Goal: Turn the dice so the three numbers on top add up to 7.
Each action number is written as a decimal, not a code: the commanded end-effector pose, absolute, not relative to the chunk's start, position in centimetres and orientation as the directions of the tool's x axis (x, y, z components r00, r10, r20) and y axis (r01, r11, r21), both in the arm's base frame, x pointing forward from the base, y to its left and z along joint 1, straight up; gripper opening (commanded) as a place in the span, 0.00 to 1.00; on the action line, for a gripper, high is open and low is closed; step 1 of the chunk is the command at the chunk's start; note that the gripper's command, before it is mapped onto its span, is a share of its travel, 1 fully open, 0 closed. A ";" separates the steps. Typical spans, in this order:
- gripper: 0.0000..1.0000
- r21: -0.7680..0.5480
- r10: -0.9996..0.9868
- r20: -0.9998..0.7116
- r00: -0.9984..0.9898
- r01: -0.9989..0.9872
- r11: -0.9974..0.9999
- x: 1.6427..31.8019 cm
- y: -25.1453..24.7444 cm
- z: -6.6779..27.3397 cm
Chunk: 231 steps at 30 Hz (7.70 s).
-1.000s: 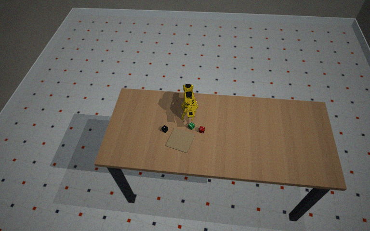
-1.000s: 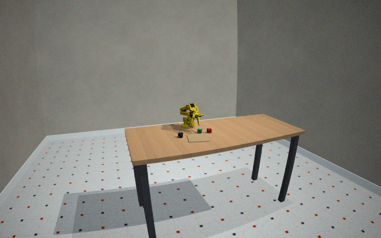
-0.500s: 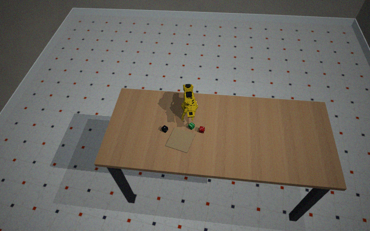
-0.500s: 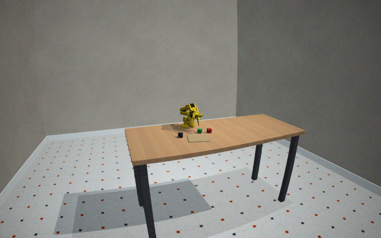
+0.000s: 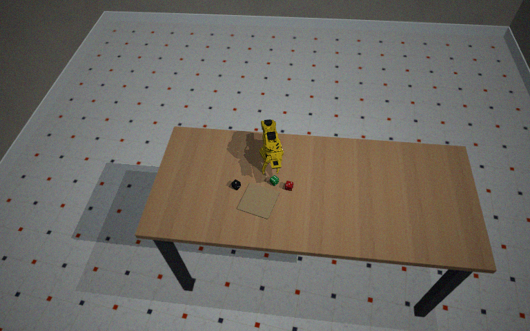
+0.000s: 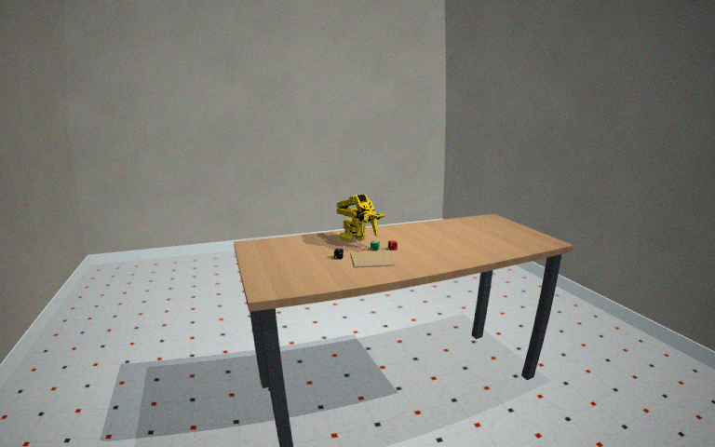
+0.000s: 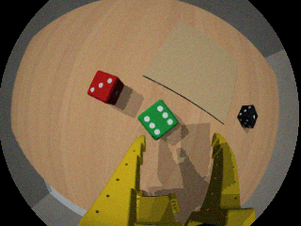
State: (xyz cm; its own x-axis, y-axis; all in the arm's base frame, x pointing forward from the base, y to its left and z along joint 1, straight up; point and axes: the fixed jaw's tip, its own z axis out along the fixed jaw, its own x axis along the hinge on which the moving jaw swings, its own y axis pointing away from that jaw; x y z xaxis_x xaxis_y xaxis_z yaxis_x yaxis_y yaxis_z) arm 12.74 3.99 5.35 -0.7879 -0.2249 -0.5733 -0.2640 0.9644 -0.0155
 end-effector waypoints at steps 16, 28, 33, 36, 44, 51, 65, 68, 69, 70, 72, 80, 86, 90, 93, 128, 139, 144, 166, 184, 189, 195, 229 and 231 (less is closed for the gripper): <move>0.35 -0.009 -0.403 -0.609 -0.683 -0.502 0.865 14.6 9.2 5.8; 0.35 -0.009 -0.407 -0.609 -0.680 -0.508 0.862 14.7 9.3 5.7; 0.35 -0.009 -0.407 -0.609 -0.680 -0.508 0.862 14.7 9.3 5.7; 0.35 -0.009 -0.407 -0.609 -0.680 -0.508 0.862 14.7 9.3 5.7; 0.35 -0.010 -0.402 -0.624 -0.671 -0.507 0.862 15.1 9.6 6.2; 0.35 -0.010 -0.402 -0.624 -0.671 -0.507 0.862 15.1 9.6 6.2; 0.35 -0.010 -0.402 -0.624 -0.671 -0.507 0.862 15.1 9.6 6.2; 0.35 -0.010 -0.402 -0.624 -0.671 -0.507 0.862 15.1 9.6 6.2; 0.35 -0.010 -0.402 -0.624 -0.671 -0.507 0.862 15.1 9.6 6.2; 0.35 -0.010 -0.402 -0.624 -0.671 -0.507 0.862 15.1 9.6 6.2; 0.35 -0.010 -0.402 -0.624 -0.671 -0.507 0.862 15.1 9.6 6.2; 0.35 -0.010 -0.402 -0.624 -0.671 -0.507 0.862 15.1 9.6 6.2; 0.35 -0.010 -0.402 -0.624 -0.671 -0.507 0.862 15.1 9.6 6.2; 0.35 -0.010 -0.402 -0.624 -0.671 -0.507 0.862 15.1 9.6 6.2; 0.35 -0.008 -0.401 -0.622 -0.673 -0.506 0.862 15.1 9.6 6.2; 0.35 0.072 0.127 -0.081 -0.989 0.121 0.990 17.4 12.8 6.8; 0.35 0.035 0.196 -0.033 -0.980 0.195 0.980 17.6 13.1 6.4; 0.35 0.035 0.196 -0.033 -0.980 0.195 0.980 17.6 13.1 6.4; 0.35 0.020 0.198 -0.019 -0.980 0.197 0.980 17.2 12.8 6.6; 0.35 0.020 0.198 -0.019 -0.980 0.197 0.980 17.3 12.9 6.3; 0.35 0.020 0.198 -0.019 -0.980 0.197 0.980 17.3 12.9 5.8; 0.35 0.020 0.198 -0.019 -0.980 0.197 0.980 17.4 13.0 5.1; 0.35 0.020 0.198 -0.019 -0.980 0.197 0.980 17.4 12.9 2.0; 0.35 0.020 0.198 -0.019 -0.980 0.197 0.980 17.4 12.9 2.0</move>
State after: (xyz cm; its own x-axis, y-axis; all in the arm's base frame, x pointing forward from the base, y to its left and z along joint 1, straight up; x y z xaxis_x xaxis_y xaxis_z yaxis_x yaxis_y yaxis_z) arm 17.26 12.57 1.78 -0.9805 0.1966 -0.0040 0.1966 0.9805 0.0028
